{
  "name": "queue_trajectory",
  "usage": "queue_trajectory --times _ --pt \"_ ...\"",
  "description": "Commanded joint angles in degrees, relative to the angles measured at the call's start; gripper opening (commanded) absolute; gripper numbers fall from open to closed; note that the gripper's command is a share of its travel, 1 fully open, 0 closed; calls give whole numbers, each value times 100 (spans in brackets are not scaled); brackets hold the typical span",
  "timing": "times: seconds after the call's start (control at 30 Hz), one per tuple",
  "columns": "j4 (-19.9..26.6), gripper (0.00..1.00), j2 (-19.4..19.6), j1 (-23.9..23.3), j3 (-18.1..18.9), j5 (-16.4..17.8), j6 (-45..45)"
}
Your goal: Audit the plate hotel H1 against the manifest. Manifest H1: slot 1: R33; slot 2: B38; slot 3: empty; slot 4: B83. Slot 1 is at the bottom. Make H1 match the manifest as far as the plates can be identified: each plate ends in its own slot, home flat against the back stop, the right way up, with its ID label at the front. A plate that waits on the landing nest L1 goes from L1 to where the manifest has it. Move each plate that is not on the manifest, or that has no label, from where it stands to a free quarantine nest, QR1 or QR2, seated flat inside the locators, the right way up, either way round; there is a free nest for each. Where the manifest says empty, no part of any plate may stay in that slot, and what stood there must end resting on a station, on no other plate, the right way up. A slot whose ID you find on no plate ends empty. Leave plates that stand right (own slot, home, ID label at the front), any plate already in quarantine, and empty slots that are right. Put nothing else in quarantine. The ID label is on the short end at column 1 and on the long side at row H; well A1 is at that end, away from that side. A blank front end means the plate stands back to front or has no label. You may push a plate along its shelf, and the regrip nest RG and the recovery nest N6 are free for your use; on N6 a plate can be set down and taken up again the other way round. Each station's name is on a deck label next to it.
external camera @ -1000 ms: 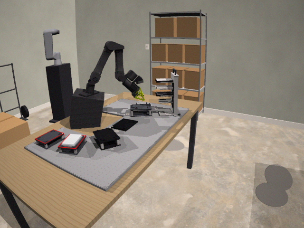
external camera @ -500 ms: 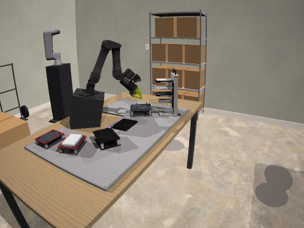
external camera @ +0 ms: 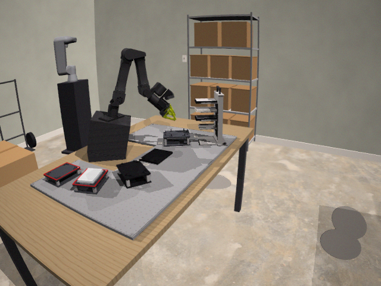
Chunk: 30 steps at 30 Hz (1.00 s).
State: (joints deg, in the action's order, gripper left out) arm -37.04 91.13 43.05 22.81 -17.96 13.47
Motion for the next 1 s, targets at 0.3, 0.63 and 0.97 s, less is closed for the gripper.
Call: queue_trajectory --times 0.3,0.63,0.97 --pt "1500 100 -1204 119 342 -124 63" --pt "2458 100 -1901 168 594 -166 90" --pt "3573 100 -2583 233 1016 -220 131"
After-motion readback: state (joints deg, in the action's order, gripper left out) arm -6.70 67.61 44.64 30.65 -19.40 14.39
